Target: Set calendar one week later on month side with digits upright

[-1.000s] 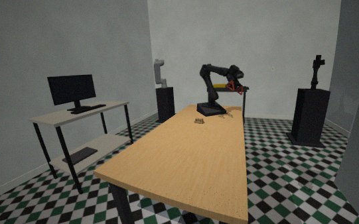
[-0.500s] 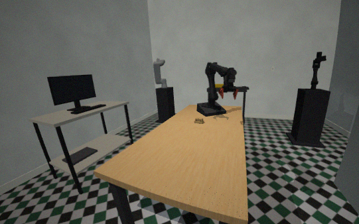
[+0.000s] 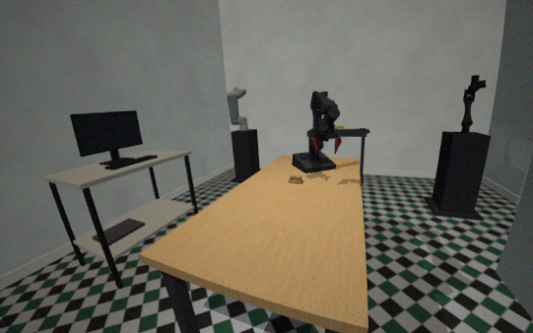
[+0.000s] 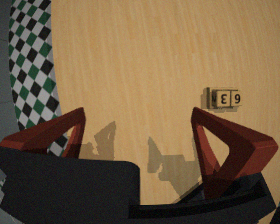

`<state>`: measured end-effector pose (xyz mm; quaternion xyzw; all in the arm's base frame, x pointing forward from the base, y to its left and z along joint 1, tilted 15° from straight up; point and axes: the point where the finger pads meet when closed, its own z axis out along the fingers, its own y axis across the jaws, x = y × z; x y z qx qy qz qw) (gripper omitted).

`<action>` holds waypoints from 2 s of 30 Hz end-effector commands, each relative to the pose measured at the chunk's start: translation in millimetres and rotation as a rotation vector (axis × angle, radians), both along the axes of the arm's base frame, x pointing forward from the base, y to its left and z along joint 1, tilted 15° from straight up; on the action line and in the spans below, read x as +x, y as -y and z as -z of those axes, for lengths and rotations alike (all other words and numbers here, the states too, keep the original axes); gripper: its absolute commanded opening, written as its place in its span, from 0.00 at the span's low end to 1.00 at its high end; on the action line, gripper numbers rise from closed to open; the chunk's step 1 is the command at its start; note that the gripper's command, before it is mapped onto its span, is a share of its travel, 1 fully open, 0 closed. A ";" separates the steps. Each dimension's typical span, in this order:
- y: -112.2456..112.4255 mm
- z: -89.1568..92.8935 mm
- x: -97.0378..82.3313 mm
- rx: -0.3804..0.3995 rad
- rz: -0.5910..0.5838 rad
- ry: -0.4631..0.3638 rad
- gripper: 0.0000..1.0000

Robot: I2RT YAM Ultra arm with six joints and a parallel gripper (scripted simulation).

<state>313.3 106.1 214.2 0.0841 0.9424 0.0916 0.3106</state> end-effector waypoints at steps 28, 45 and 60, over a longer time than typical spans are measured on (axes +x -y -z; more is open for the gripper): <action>124.0 40.5 0.5 0.524 1.064 -0.471 1.00; 149.5 46.8 -5.8 0.640 1.309 -0.559 1.00; 149.5 47.1 -5.8 0.634 1.298 -0.558 1.00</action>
